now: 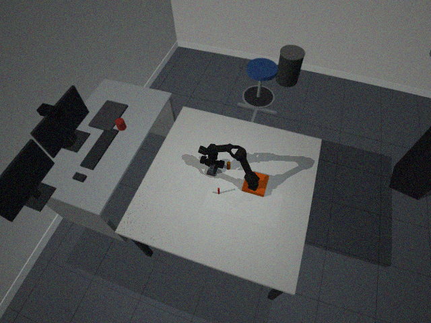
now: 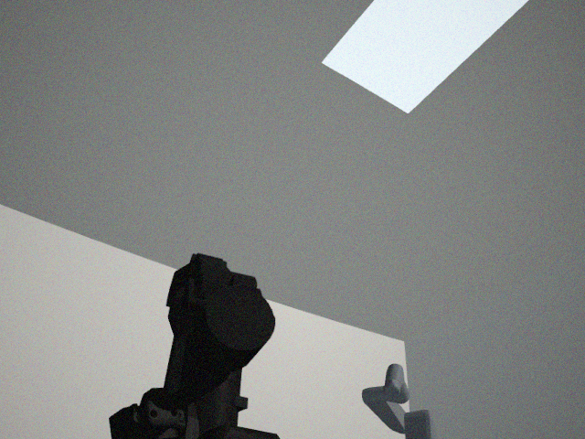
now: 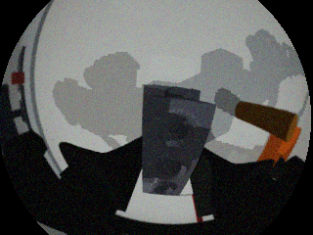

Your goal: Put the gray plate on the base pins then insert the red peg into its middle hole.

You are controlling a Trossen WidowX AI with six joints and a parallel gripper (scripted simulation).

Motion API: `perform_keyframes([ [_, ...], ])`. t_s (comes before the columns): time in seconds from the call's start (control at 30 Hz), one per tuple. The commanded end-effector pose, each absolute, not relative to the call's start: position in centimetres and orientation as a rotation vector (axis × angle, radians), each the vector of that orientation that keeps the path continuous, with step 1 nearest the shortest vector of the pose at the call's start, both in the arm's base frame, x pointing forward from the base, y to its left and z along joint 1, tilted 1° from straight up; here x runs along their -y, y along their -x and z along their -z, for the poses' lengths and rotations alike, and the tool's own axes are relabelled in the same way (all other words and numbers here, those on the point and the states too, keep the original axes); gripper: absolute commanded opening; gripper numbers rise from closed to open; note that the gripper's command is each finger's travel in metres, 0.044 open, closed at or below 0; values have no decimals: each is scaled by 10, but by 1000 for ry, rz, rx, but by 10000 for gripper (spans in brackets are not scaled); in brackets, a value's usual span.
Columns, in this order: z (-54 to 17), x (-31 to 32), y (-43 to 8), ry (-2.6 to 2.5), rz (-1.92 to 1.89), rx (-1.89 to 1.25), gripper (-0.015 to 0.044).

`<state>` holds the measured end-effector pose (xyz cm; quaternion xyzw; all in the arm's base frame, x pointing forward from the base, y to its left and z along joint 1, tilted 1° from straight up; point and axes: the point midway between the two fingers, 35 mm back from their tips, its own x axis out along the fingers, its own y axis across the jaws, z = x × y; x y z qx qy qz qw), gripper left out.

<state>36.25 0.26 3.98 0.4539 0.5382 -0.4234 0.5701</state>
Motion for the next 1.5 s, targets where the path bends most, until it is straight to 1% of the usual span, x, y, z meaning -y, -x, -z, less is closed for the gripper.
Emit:
perform_keyframes([
  [0.0, -41, -3, -363, -1066, 993, -1262, 79],
  [0.47, -41, -3, -363, -1066, 993, -1262, 440],
  [0.77, -43, -3, -363, -1066, 993, -1262, 440],
  [0.83, -61, -2, -365, -1066, 992, -1263, 440],
  [1.03, -148, -2, -359, -1064, 992, -1268, 440],
  [1.3, -158, -2, -361, -1064, 992, -1268, 440],
  [1.37, -158, -13, -356, -1048, 976, -1277, 440],
  [1.47, -158, -59, -334, -981, 909, -1314, 440],
])
